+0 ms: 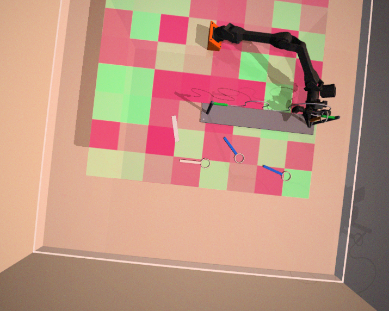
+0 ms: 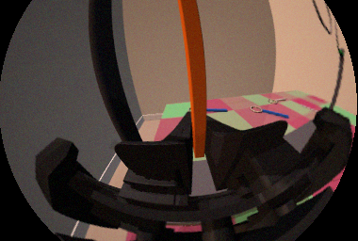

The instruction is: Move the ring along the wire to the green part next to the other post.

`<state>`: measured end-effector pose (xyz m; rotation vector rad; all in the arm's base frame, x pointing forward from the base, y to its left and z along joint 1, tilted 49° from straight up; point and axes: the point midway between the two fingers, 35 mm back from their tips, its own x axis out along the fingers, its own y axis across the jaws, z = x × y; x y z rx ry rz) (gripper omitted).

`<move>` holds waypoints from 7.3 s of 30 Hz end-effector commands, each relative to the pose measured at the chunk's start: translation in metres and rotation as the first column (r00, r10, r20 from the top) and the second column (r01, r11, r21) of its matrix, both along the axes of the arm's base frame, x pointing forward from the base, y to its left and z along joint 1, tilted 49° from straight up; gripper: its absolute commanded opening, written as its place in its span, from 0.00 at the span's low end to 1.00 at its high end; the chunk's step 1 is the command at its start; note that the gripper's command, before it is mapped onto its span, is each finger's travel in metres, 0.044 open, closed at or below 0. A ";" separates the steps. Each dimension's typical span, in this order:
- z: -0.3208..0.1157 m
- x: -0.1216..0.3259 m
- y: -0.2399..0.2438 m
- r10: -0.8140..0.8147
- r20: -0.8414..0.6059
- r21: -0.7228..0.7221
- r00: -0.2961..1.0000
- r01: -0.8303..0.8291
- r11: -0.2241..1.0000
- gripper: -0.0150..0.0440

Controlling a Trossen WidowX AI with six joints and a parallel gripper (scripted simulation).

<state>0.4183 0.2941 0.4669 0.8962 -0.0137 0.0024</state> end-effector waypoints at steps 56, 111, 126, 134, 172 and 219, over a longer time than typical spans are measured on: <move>-0.021 -0.055 -0.032 0.316 -0.278 0.003 0.907 -0.328 0.945 0.00; -0.078 -0.063 -0.186 -0.126 -0.474 -0.805 0.872 -0.370 0.464 0.00; -0.060 -0.063 -0.232 -0.275 -0.407 -0.912 0.871 -0.370 0.179 0.00; -0.050 -0.063 -0.247 -0.323 -0.371 -0.926 0.870 -0.370 0.067 0.00; 0.003 -0.053 -0.294 -0.390 -0.176 -0.875 0.904 -0.325 -0.359 0.00; 0.023 -0.052 -0.299 -0.340 -0.251 -0.923 0.906 -0.330 -0.197 0.00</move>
